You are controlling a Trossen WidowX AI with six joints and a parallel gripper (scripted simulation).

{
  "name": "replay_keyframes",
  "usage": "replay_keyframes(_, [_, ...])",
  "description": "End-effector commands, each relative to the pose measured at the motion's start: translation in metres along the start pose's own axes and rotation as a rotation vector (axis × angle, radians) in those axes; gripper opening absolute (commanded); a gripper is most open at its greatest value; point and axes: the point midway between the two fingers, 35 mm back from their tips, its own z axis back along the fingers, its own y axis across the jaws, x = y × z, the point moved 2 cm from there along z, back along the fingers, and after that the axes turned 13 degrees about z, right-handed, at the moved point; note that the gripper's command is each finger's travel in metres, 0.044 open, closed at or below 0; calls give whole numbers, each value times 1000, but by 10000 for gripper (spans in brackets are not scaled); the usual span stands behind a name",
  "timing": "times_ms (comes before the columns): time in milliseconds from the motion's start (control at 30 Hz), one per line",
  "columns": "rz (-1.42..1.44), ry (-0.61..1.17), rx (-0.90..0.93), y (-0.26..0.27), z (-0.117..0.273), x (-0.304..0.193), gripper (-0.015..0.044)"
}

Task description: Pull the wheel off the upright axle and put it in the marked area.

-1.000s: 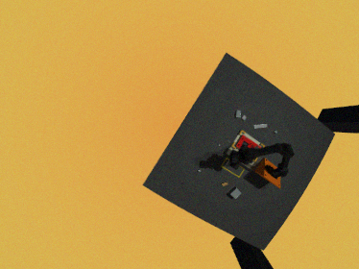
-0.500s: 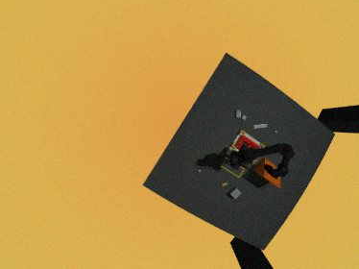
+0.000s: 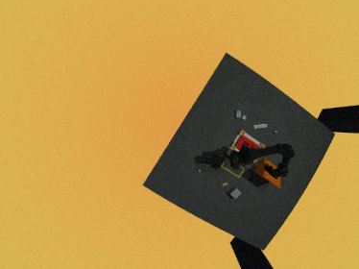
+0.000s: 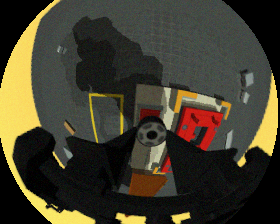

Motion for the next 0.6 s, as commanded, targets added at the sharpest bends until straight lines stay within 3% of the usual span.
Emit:
replay_keyframes(0, [-5,-13,0,-1,6,2,0])
replay_keyframes(567, [-4,-16,-1,-1,12,1,0])
